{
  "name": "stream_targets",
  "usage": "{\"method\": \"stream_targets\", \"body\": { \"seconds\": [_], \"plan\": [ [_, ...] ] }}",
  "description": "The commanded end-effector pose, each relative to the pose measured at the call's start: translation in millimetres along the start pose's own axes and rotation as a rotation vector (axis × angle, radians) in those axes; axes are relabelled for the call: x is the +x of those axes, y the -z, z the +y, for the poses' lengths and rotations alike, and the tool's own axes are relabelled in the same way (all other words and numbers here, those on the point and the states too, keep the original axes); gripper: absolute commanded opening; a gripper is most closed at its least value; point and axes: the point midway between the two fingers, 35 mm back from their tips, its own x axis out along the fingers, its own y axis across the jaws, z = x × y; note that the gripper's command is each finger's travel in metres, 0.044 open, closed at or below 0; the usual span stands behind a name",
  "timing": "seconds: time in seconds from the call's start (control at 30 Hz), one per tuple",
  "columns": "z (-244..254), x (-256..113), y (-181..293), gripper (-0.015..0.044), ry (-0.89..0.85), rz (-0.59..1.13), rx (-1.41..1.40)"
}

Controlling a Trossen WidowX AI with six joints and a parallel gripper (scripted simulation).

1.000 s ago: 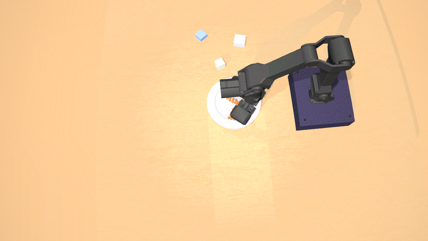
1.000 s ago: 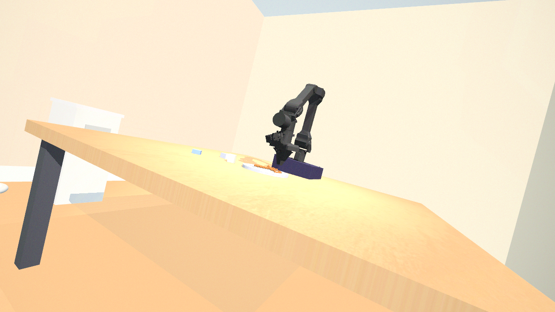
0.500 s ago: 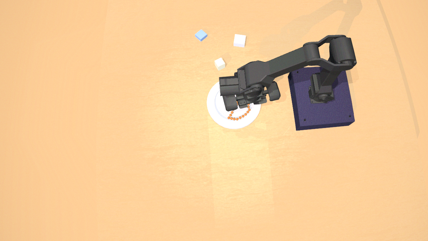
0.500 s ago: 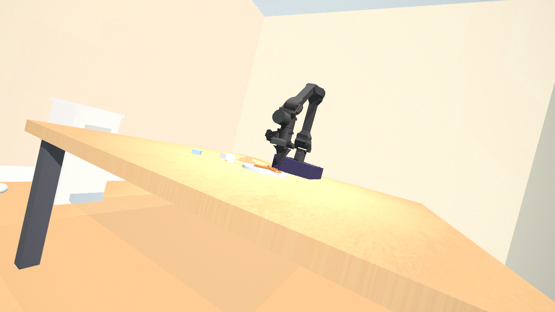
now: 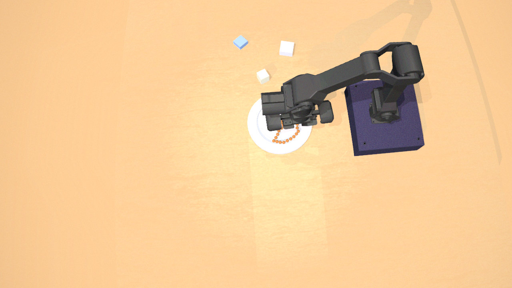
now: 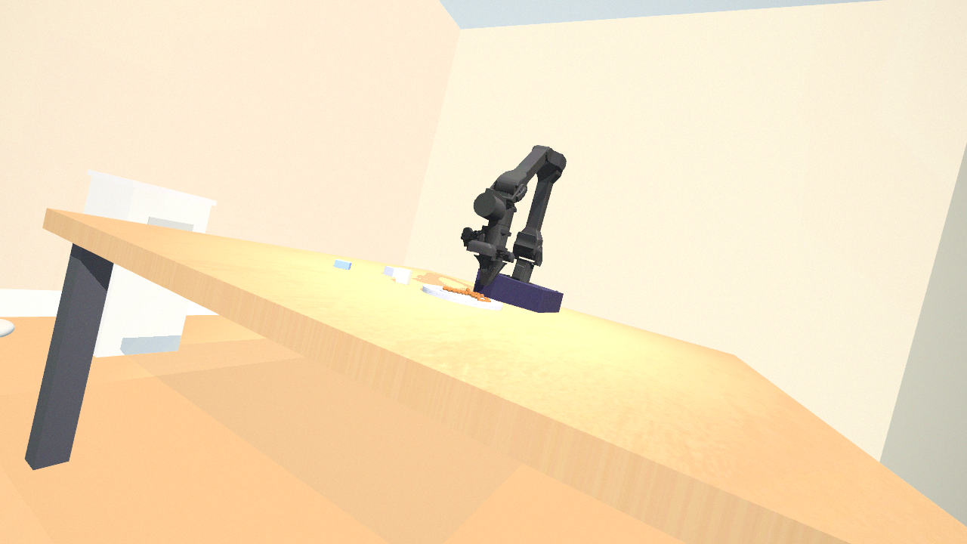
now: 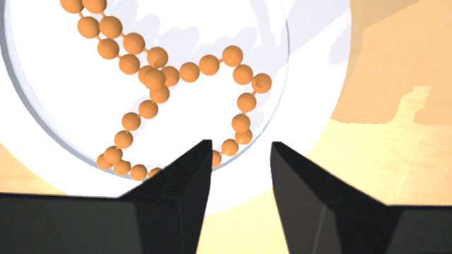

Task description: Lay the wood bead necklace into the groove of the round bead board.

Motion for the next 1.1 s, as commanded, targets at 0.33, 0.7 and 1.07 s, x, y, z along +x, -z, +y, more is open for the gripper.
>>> {"method": "stream_targets", "body": {
  "seconds": [0.33,0.7,1.07],
  "plan": [
    [0.6,16.2,-0.1,0.012,-0.002,0.0,0.003],
    [-1.3,31.3,0.0,0.012,0.002,0.0,0.007],
    [-0.3,29.0,0.0,0.0,0.001,0.0,0.002]
  ]
}}
